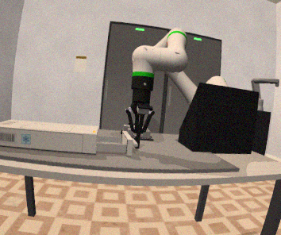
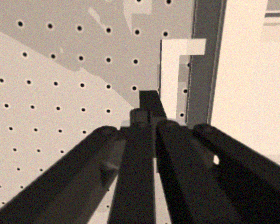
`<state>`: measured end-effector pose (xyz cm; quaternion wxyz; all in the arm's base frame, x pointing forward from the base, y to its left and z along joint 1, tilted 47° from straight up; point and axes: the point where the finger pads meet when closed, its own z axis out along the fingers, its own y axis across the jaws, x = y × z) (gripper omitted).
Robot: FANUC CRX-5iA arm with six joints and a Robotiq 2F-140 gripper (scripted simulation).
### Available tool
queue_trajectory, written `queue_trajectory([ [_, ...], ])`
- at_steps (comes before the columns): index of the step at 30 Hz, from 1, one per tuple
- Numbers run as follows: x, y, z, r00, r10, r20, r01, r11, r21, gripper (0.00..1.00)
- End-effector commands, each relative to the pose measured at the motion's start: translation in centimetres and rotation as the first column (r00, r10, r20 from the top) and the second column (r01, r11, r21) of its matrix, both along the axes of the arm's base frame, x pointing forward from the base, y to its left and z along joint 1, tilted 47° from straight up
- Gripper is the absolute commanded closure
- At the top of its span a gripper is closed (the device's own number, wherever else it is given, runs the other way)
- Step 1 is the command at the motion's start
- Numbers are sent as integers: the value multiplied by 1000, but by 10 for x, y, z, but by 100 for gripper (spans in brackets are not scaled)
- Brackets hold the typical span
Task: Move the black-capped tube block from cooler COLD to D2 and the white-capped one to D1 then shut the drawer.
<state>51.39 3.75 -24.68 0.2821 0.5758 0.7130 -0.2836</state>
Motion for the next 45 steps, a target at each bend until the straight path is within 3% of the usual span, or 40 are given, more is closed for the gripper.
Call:
queue_trajectory([
  [1, 4, 2, 0, 1000, 2, 1, -2, 1000, 1, 90],
  [45, 56, 11, -4, 1000, 2, 1, -2, 1000, 1, 90],
])
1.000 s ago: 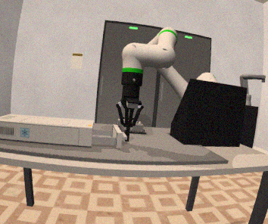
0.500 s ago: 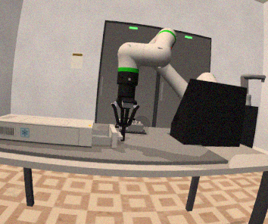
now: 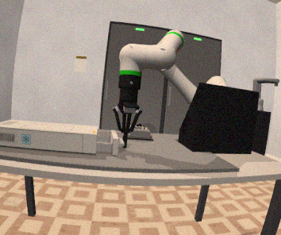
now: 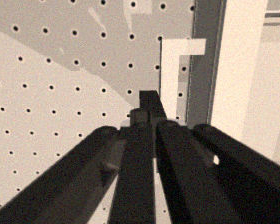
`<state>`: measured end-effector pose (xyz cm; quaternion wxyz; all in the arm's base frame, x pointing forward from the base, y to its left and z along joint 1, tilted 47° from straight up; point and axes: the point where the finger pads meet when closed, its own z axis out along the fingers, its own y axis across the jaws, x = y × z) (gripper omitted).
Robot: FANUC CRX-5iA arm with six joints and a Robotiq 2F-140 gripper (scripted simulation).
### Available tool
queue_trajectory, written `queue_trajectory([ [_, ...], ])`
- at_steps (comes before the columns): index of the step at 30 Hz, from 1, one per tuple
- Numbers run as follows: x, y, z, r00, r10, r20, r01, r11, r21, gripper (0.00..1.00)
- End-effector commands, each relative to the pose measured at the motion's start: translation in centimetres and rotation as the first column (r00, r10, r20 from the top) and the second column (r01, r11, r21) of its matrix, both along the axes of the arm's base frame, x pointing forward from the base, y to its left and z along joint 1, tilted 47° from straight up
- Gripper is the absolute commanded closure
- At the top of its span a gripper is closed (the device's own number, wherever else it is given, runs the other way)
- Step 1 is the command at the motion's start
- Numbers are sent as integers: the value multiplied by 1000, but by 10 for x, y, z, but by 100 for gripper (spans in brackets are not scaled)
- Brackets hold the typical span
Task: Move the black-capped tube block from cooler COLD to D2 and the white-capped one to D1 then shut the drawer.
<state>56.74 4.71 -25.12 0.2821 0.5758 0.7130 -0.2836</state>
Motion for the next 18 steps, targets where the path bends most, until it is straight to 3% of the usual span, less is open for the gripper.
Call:
queue_trajectory([
  [1, 4, 2, 0, 1000, 2, 1, -2, 1000, 1, 90],
  [18, 23, 5, -1, 1000, 2, 1, -2, 1000, 1, 90],
])
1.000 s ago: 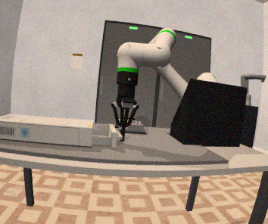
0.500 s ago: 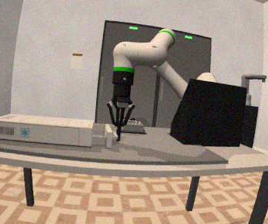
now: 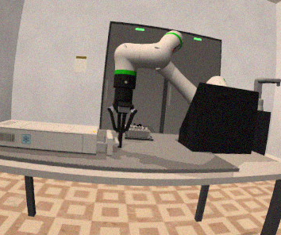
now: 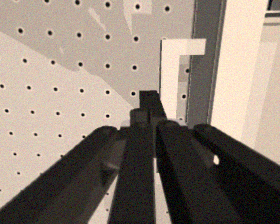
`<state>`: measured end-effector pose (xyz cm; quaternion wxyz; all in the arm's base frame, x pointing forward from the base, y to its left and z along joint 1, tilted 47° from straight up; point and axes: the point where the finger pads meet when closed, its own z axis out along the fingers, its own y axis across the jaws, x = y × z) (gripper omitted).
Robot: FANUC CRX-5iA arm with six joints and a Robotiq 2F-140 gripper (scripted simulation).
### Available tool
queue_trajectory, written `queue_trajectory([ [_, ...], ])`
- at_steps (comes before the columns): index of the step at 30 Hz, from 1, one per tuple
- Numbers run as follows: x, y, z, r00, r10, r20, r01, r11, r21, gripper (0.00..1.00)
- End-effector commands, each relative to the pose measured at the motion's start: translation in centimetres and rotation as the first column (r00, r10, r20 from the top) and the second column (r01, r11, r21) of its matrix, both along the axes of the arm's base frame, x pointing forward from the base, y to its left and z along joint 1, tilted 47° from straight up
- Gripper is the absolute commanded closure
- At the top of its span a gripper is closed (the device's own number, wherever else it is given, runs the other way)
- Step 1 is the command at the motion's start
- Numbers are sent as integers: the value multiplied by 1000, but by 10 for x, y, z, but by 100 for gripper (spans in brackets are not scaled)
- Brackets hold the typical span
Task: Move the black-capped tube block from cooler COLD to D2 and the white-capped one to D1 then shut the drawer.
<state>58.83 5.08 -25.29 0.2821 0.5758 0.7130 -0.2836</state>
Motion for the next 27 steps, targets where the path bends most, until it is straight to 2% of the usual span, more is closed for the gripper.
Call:
queue_trajectory([
  [1, 2, 2, 0, 1000, 2, 1, -2, 1000, 1, 90],
  [27, 13, 4, 0, 1000, 2, 1, -2, 1000, 1, 90],
])
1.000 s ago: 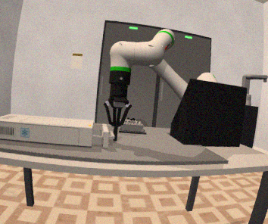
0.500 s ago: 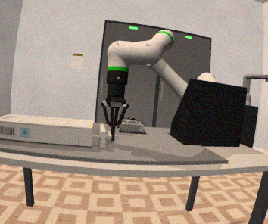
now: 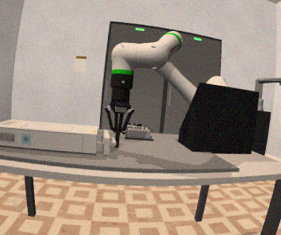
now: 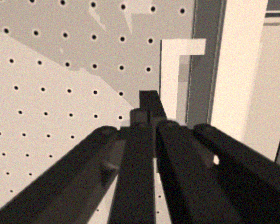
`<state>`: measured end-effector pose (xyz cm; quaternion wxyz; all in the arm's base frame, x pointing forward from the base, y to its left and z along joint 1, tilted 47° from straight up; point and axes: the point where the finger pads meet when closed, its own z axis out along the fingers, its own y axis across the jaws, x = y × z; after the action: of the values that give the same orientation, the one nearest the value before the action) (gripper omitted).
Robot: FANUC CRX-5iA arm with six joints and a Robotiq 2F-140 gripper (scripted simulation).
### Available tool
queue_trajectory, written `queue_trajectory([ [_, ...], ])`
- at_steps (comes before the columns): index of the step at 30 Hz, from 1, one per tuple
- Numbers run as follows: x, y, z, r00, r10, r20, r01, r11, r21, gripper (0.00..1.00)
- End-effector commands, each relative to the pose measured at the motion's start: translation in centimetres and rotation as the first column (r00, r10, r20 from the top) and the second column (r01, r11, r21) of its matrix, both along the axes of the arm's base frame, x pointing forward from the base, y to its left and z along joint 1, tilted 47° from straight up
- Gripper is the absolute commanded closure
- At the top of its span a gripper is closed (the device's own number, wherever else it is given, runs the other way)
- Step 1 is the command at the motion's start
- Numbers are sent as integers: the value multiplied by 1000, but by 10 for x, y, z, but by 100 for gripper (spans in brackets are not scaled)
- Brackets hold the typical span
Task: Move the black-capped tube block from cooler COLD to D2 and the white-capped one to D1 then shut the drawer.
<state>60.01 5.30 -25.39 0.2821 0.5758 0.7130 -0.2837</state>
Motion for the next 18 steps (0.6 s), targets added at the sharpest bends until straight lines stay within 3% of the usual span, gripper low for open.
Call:
queue_trajectory([
  [1, 1, 1, 1, 1000, 2, 1, -2, 1000, 1, 90],
  [18, 6, 2, 0, 1000, 2, 1, -2, 1000, 1, 90],
])
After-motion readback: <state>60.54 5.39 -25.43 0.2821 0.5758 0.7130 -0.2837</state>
